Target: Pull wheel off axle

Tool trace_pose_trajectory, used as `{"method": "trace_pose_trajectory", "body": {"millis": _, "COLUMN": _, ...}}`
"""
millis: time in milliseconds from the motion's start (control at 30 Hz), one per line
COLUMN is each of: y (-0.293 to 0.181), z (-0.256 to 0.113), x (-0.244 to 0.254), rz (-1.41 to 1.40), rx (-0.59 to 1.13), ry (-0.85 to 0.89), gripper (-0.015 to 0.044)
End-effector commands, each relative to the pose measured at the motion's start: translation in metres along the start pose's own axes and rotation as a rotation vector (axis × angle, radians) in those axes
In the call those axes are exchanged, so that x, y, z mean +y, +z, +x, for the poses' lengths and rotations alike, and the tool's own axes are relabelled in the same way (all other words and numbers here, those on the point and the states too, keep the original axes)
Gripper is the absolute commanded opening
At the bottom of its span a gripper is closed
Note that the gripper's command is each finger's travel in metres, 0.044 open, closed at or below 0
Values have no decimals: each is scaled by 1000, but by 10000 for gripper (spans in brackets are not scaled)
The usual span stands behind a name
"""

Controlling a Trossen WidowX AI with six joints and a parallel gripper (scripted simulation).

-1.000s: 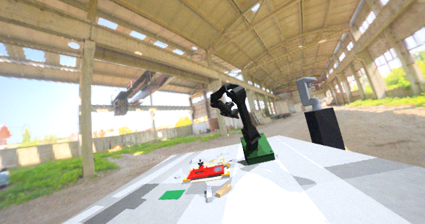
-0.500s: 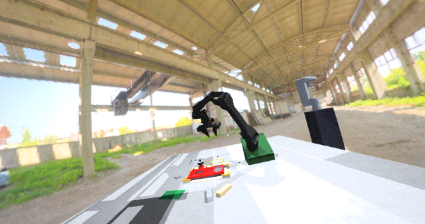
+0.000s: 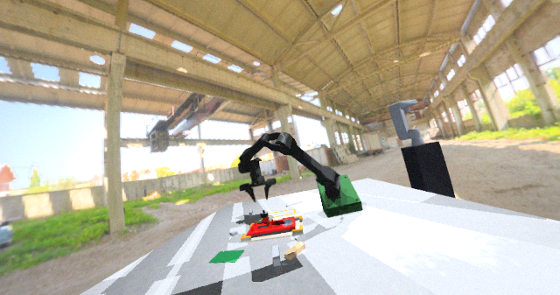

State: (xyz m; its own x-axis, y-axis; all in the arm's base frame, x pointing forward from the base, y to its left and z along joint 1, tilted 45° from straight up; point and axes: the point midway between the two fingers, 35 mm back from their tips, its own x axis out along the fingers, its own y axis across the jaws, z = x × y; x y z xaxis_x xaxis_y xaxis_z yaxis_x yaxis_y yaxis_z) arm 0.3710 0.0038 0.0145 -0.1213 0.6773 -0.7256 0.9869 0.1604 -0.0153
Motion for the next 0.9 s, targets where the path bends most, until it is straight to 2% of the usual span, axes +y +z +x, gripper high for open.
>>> {"method": "trace_pose_trajectory", "body": {"millis": 0, "y": -2, "z": -1, "x": 5, "rz": -16, "rx": 15, "ry": 15, "gripper": 300}}
{"method": "trace_pose_trajectory", "body": {"millis": 300, "y": 1, "z": 3, "x": -6, "rz": -15, "rx": 15, "ry": 15, "gripper": 300}}
{"method": "trace_pose_trajectory", "body": {"millis": 600, "y": -1, "z": 68, "x": -4, "rz": -16, "rx": 18, "ry": 15, "gripper": 300}}
{"method": "trace_pose_trajectory", "body": {"millis": 800, "y": -2, "z": 74, "x": -4, "rz": -16, "rx": 19, "ry": 15, "gripper": 300}}
{"method": "trace_pose_trajectory", "body": {"millis": 867, "y": -3, "z": 71, "x": -4, "rz": -24, "rx": 15, "ry": 6, "gripper": 247}}
